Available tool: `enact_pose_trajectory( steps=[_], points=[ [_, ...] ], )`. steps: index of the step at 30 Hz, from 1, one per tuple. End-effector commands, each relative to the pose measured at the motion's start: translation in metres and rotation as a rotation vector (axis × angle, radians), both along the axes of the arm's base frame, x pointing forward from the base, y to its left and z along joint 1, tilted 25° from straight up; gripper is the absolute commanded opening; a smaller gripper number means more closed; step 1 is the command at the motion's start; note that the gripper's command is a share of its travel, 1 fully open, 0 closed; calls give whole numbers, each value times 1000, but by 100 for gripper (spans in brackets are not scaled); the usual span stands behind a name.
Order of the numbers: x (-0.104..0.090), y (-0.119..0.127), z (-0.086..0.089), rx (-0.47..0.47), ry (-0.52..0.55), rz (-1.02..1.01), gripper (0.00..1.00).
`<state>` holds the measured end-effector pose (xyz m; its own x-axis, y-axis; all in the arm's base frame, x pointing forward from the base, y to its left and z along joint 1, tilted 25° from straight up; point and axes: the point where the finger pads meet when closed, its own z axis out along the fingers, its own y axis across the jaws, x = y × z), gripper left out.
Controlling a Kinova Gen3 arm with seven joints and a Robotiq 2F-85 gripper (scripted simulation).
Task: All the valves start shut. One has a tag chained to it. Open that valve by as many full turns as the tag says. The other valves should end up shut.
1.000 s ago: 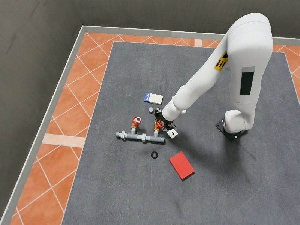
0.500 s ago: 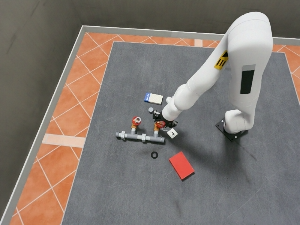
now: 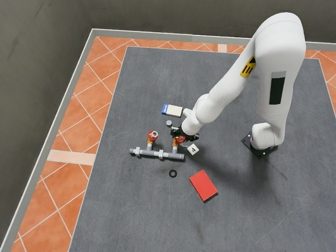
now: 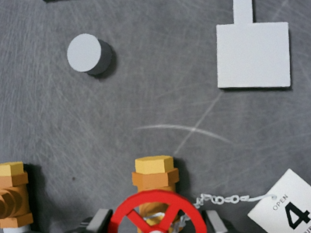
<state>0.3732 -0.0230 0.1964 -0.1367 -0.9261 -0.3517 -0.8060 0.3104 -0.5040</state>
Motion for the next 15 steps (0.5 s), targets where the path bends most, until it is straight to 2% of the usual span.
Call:
enact_pose_trajectory(
  steps=[1,12,13,15],
  points=[
    [0,0,0,-7,-3,9,55],
    [0,0,0,-14,-6,19,55],
    [0,0,0,-14,-6,19,100],
    [0,0,0,-14,-6,19,100]
  ],
)
